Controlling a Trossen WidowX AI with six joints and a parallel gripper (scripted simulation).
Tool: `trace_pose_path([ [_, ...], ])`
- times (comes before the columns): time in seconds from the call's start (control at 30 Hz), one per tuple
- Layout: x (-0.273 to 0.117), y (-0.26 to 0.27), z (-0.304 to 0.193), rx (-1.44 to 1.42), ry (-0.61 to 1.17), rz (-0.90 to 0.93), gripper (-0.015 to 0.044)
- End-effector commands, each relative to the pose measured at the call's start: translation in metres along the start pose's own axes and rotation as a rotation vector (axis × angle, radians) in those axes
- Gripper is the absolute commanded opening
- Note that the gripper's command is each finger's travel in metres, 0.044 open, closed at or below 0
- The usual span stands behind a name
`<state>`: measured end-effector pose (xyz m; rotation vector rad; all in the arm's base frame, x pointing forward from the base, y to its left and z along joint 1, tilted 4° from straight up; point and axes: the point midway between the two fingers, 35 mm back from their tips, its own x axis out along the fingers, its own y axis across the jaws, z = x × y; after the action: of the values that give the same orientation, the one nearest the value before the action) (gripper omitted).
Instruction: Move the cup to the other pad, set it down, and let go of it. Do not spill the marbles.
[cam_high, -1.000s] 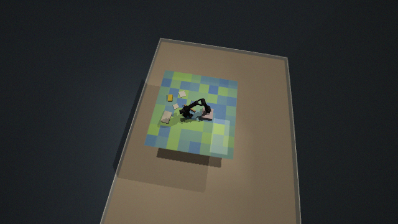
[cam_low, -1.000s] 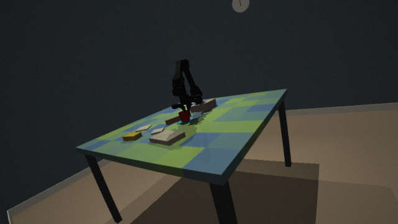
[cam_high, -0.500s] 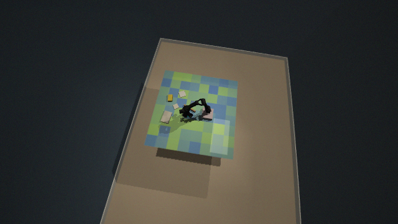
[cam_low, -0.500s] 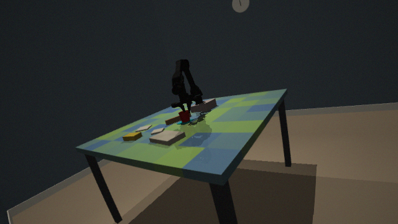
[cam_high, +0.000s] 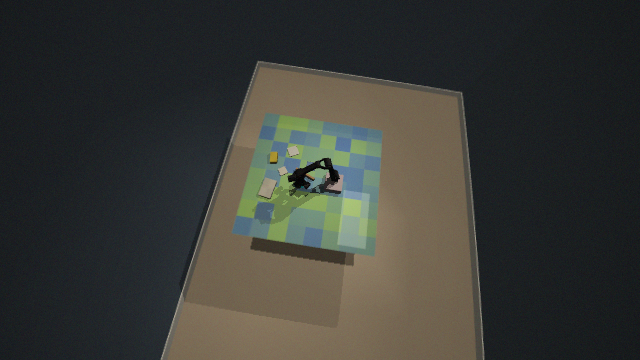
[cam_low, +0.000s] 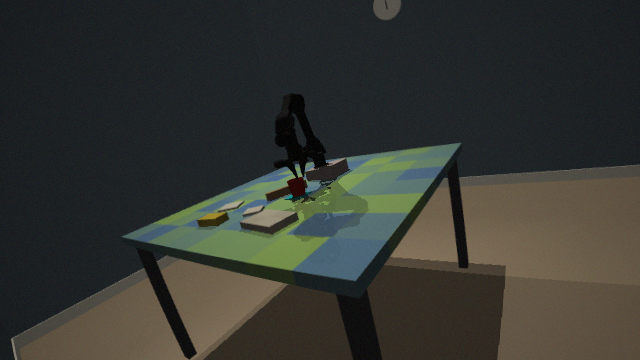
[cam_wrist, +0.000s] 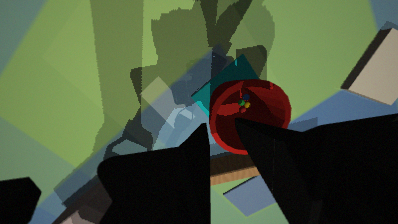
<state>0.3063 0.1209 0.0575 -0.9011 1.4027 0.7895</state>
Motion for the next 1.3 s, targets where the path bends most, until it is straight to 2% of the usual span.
trace_pose_path([
  [0.0, -0.007, 0.0, 0.0, 0.003, -0.004, -0.005, 0.0128],
  [0.33, -0.02, 0.001, 0.0, 0.002, -0.004, -0.005, 0.0128],
  [0.73, -0.022, 0.001, 0.0, -0.001, -0.001, -0.001, 0.044],
  [1.27, -0.078, 0.0, 0.001, 0.002, -0.004, -0.004, 0.044],
])
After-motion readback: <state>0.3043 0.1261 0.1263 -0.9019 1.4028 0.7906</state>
